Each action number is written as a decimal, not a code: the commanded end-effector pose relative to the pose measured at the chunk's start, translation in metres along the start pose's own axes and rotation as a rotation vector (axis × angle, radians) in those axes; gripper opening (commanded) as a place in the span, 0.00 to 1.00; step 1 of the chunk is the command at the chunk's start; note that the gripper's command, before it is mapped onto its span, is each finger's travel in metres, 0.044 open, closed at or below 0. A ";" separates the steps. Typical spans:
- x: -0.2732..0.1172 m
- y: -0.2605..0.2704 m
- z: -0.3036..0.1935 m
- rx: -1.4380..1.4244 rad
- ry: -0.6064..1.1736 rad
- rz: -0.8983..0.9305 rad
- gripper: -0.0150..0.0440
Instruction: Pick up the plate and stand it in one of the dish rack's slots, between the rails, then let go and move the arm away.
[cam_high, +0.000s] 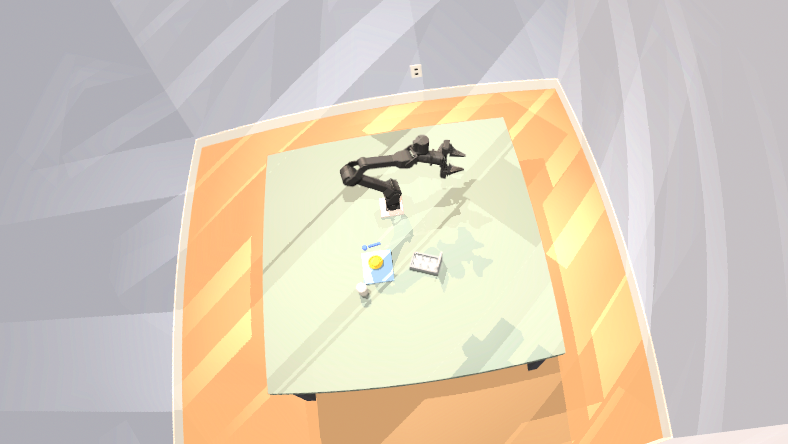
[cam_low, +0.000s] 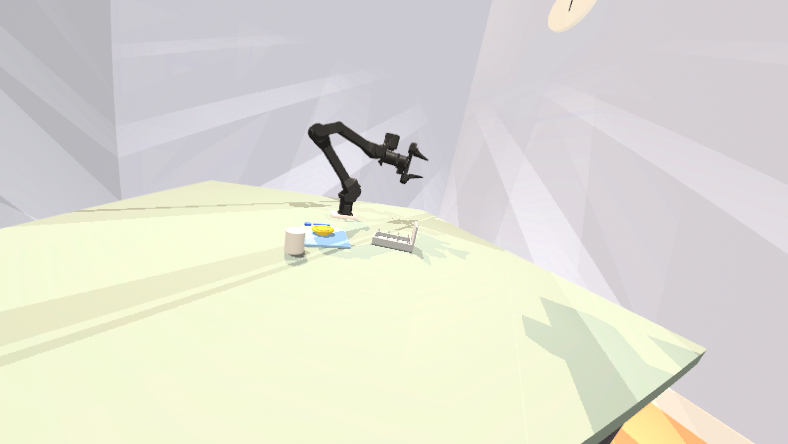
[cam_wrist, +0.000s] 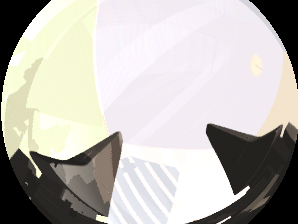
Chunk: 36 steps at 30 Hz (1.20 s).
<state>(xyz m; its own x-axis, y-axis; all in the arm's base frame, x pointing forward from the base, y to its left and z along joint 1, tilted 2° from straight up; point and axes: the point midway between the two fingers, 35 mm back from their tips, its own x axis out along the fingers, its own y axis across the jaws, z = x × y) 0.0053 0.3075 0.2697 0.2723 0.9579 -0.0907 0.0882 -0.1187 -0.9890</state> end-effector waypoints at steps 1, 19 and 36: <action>0.011 0.002 -0.019 0.039 0.058 0.055 0.93; 0.033 0.020 -0.096 0.220 0.281 0.225 0.93; 0.024 0.048 -0.188 0.462 0.559 0.400 0.93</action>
<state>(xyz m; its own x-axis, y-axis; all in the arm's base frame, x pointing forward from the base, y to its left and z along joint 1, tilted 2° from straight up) 0.1804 0.2839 0.2432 0.6323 0.6222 -0.4616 -0.4334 -0.2098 -0.8765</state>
